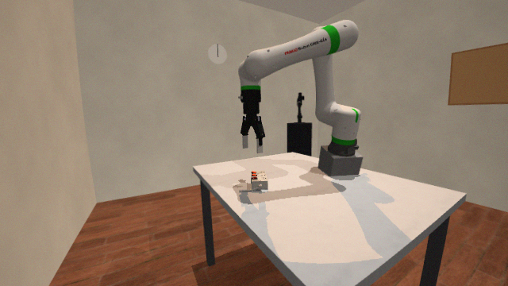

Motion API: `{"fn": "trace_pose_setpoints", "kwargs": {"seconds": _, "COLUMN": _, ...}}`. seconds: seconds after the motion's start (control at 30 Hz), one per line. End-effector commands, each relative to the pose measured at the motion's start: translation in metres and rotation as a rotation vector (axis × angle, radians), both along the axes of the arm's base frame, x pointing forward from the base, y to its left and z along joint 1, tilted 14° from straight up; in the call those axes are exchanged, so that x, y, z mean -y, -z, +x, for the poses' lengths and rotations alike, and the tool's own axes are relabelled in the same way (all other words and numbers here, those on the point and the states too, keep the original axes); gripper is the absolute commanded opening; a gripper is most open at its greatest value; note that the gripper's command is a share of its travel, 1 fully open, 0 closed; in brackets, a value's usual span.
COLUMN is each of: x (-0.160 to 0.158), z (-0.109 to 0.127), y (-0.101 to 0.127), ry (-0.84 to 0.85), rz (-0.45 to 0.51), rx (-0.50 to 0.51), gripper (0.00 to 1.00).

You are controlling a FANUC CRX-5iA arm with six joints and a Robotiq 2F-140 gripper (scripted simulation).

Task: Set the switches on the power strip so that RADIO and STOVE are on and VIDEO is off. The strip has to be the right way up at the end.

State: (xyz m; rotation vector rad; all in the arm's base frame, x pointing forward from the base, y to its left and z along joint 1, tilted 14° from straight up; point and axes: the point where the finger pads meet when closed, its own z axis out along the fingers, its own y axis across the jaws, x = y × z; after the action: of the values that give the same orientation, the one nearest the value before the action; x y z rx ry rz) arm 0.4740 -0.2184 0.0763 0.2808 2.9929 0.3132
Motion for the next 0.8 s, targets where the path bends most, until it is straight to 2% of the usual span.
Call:
{"fn": "trace_pose_setpoints", "kwargs": {"seconds": 0.0, "x": 0.0, "z": 0.0, "y": 0.0, "ry": 0.0, "rz": 0.0, "rx": 0.001, "gripper": 1.0}}
{"fn": "trace_pose_setpoints", "kwargs": {"seconds": 0.37, "x": 0.002, "z": -0.001, "y": 0.003, "ry": -0.048, "rz": -0.007, "rx": 0.01, "gripper": 1.0}}
{"fn": "trace_pose_setpoints", "kwargs": {"seconds": 0.53, "x": 0.012, "z": -0.007, "y": 0.021, "ry": -0.357, "rz": -0.048, "rx": 0.073, "gripper": 1.0}}
{"fn": "trace_pose_setpoints", "kwargs": {"seconds": 0.77, "x": 0.029, "z": -0.022, "y": 0.054, "ry": -0.644, "rz": -0.097, "rx": 0.12, "gripper": 1.0}}
